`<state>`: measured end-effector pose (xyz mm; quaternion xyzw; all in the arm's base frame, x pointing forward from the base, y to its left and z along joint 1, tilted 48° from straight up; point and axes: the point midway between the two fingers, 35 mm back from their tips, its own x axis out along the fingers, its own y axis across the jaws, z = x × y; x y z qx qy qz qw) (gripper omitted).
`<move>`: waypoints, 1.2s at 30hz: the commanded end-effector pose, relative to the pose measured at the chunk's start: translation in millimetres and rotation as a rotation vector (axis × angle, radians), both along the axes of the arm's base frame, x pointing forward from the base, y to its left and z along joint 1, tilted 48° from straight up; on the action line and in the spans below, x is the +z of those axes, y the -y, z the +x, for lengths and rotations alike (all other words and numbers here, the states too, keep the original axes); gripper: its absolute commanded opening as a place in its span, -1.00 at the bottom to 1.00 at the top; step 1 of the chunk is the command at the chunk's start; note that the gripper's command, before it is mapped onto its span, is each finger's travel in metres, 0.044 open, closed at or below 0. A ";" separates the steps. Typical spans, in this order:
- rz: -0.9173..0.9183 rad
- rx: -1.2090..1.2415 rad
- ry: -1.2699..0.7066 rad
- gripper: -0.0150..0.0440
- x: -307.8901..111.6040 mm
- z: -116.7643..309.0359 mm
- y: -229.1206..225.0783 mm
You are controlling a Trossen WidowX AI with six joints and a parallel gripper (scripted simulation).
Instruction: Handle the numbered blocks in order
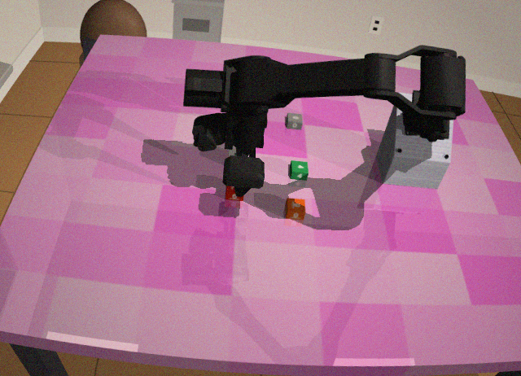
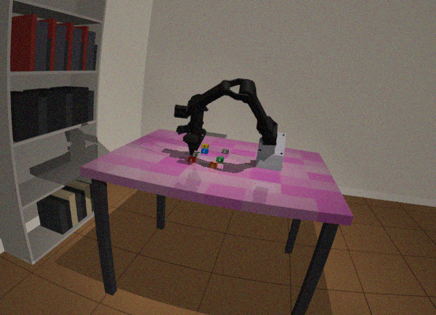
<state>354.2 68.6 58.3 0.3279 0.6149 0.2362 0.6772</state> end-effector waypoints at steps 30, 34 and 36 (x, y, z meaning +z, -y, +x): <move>0.009 -0.005 -0.006 -0.08 -22.4 3.3 -24.9; 0.009 -0.005 -0.006 -0.08 -22.4 3.3 -24.9; 0.009 -0.005 -0.006 -0.08 -22.4 3.3 -24.9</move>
